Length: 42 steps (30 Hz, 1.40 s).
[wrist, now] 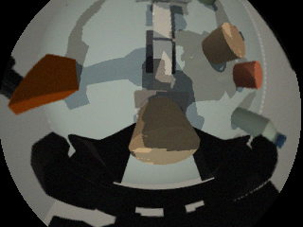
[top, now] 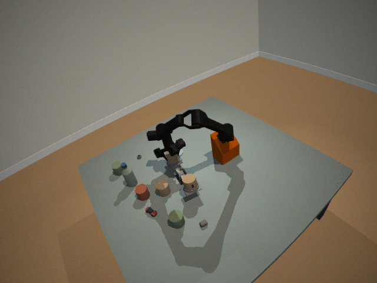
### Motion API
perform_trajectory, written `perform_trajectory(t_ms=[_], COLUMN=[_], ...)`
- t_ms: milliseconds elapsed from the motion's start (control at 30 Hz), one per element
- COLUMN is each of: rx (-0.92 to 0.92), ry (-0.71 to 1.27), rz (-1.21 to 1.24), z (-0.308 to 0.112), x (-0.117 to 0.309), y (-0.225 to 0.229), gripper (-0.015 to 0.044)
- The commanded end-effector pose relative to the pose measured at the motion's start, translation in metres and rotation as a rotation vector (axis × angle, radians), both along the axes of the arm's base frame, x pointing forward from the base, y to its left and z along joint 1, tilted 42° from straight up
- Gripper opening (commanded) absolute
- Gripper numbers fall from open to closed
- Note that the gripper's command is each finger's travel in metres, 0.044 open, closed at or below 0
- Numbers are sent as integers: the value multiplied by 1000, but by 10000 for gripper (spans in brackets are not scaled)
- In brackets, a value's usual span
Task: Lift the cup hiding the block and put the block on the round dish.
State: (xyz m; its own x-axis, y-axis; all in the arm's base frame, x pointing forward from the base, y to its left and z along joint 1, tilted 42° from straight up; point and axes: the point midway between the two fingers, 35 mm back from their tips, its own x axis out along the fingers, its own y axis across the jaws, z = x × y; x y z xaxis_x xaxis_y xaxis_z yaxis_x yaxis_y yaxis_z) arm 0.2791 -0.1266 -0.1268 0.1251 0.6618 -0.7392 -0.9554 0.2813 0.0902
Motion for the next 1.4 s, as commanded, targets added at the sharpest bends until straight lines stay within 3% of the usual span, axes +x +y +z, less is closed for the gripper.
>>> perform_trajectory(t_ms=[0, 1367], rx=[-16, -19], ry=[-13, -11], rz=[-1, -1], z=[7, 44], x=[3, -2], y=[-10, -45], gripper=[0, 0])
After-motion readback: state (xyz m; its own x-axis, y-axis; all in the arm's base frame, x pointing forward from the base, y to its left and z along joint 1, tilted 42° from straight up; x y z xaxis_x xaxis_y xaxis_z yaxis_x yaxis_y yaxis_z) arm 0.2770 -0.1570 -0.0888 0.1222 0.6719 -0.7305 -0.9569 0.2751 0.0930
